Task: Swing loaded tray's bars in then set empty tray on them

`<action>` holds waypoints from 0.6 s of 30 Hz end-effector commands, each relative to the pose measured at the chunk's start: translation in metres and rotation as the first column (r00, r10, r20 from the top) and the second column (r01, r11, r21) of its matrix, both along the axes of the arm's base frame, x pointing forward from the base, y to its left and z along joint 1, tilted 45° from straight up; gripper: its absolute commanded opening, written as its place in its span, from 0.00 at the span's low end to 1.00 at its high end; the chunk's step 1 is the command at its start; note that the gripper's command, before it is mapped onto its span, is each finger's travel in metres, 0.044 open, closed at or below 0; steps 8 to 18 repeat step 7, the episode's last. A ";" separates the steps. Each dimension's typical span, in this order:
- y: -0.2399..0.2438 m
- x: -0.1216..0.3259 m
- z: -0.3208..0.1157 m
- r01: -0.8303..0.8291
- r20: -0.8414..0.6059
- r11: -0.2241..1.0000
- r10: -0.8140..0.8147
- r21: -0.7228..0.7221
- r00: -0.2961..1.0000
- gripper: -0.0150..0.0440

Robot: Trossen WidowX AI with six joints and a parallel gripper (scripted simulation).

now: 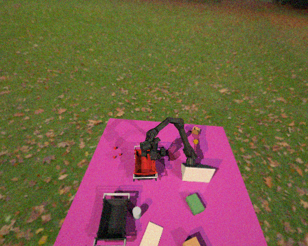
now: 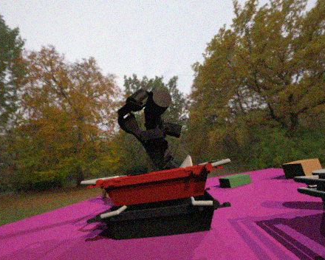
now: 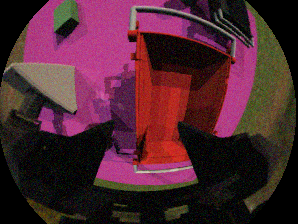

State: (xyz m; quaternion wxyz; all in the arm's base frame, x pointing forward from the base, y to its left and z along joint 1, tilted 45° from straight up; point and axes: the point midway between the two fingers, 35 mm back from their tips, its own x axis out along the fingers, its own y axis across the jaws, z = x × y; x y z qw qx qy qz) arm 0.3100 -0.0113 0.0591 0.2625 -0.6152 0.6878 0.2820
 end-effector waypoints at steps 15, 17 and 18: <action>0.036 0.001 0.036 0.002 0.003 1.000 -0.002 0.001 1.000 1.00; 0.036 0.001 0.036 0.002 0.003 1.000 -0.002 0.001 1.000 1.00; 0.036 0.001 0.036 0.002 0.003 1.000 -0.002 0.001 1.000 1.00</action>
